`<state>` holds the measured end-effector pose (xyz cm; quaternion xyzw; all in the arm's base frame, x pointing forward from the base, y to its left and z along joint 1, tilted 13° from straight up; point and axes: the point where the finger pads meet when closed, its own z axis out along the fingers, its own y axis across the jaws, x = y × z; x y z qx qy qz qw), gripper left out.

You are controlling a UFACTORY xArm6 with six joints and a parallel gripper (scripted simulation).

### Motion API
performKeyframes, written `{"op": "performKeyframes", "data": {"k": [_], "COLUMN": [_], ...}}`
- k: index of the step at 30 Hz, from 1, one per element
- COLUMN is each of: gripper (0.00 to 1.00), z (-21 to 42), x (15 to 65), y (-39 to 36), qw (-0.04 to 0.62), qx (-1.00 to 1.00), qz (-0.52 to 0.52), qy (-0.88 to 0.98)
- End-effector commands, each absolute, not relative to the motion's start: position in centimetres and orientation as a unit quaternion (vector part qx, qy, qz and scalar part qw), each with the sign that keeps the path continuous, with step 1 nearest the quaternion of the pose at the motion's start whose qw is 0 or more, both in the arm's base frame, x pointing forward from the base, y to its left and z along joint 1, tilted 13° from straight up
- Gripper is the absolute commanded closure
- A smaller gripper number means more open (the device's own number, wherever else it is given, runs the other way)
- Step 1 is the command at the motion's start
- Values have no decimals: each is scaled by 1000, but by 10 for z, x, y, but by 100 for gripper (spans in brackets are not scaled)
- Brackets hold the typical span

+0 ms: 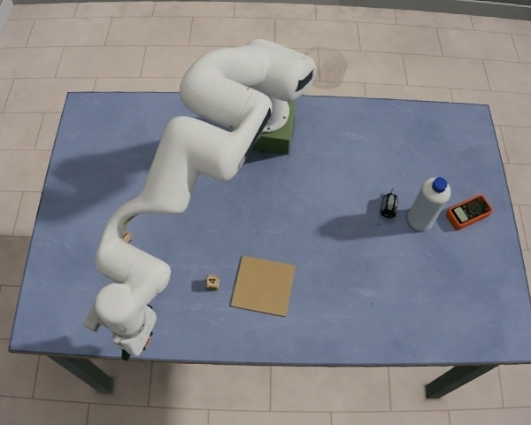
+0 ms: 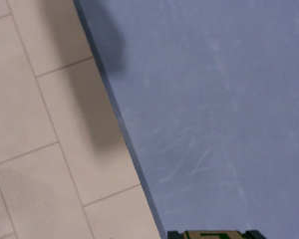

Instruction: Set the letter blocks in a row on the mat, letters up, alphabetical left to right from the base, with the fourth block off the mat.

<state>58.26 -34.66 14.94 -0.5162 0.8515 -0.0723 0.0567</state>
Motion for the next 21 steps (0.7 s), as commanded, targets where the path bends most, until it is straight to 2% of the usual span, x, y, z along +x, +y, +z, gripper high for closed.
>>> {"op": "performKeyframes", "data": {"k": [1, 21], "gripper": [72, 72], "z": [152, 145], "x": [586, 571], "y": [-319, -199], "qw": [56, 26], "qx": [-573, -790], "qz": [-85, -100], "qy": [813, 604]}}
